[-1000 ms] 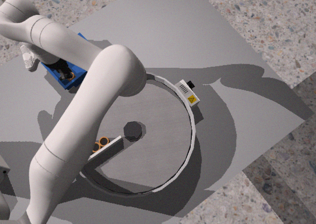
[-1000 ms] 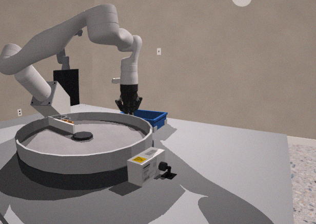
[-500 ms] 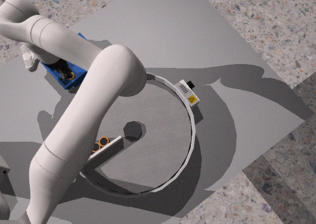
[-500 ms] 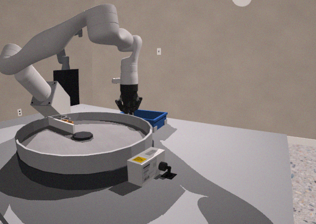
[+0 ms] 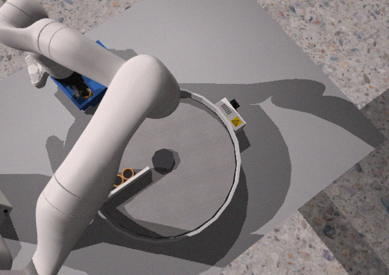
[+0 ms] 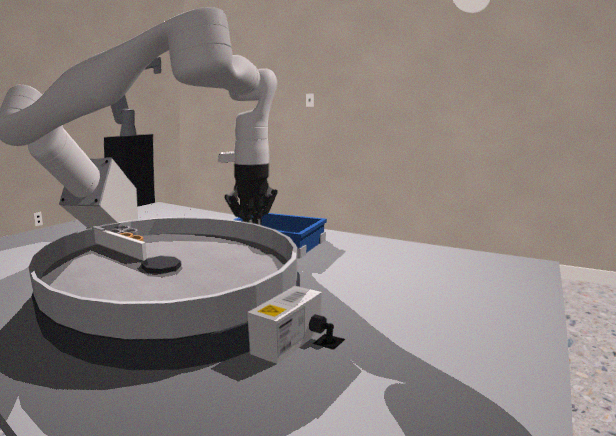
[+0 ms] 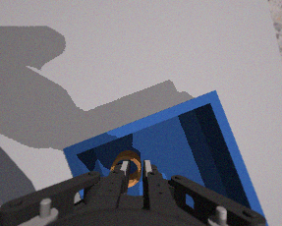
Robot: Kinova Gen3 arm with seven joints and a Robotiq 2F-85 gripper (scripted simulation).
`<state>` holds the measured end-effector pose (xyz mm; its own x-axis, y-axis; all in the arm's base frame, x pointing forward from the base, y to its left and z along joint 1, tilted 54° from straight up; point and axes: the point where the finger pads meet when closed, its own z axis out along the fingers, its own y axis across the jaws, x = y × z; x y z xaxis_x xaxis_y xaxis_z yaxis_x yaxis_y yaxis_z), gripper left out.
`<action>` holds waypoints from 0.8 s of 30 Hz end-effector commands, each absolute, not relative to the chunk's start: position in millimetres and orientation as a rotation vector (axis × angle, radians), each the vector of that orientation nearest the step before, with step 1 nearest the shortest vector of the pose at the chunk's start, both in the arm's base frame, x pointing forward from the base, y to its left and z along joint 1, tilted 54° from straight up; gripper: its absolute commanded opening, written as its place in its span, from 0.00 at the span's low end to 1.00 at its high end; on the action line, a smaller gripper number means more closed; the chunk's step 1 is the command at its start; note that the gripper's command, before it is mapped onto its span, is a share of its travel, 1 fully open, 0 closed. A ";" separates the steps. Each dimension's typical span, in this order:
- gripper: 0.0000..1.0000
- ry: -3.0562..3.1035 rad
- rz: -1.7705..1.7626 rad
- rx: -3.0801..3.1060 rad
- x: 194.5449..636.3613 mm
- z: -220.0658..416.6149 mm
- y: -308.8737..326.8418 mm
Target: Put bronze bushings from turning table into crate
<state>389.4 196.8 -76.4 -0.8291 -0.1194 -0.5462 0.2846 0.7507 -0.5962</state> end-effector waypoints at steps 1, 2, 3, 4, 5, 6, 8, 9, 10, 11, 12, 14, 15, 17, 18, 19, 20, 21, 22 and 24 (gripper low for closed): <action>0.16 2.376 -0.932 0.123 389.2 -76.1 197.9; 0.16 2.376 -0.932 0.123 389.2 -76.1 197.9; 0.16 2.376 -0.932 0.123 389.2 -76.1 197.9; 0.16 2.376 -0.932 0.123 389.2 -76.1 197.9; 0.16 2.376 -0.932 0.123 389.2 -76.1 197.9; 0.16 2.376 -0.932 0.123 388.7 -75.5 198.6; 0.16 2.376 -0.932 0.123 387.8 -74.4 199.9; 0.16 2.376 -0.932 0.123 387.4 -73.9 200.6; 0.16 2.376 -0.932 0.123 386.9 -73.3 201.3; 0.16 2.376 -0.932 0.123 386.9 -73.3 201.3; 0.16 2.376 -0.932 0.123 386.9 -73.3 201.3; 0.16 2.376 -0.932 0.123 386.9 -73.3 201.3; 0.16 2.376 -0.932 0.123 386.9 -73.3 201.3; 0.16 2.376 -0.932 0.123 386.9 -73.3 201.3; 0.16 2.376 -0.932 0.123 386.9 -73.3 201.3; 0.16 2.376 -0.932 0.123 386.9 -73.3 201.3; 0.16 2.376 -0.932 0.123 386.9 -73.3 201.3; 0.16 2.376 -0.932 0.123 386.9 -73.3 201.3; 0.16 2.376 -0.932 0.123 386.9 -73.3 201.3; 0.16 2.376 -0.932 0.123 386.0 -72.2 202.7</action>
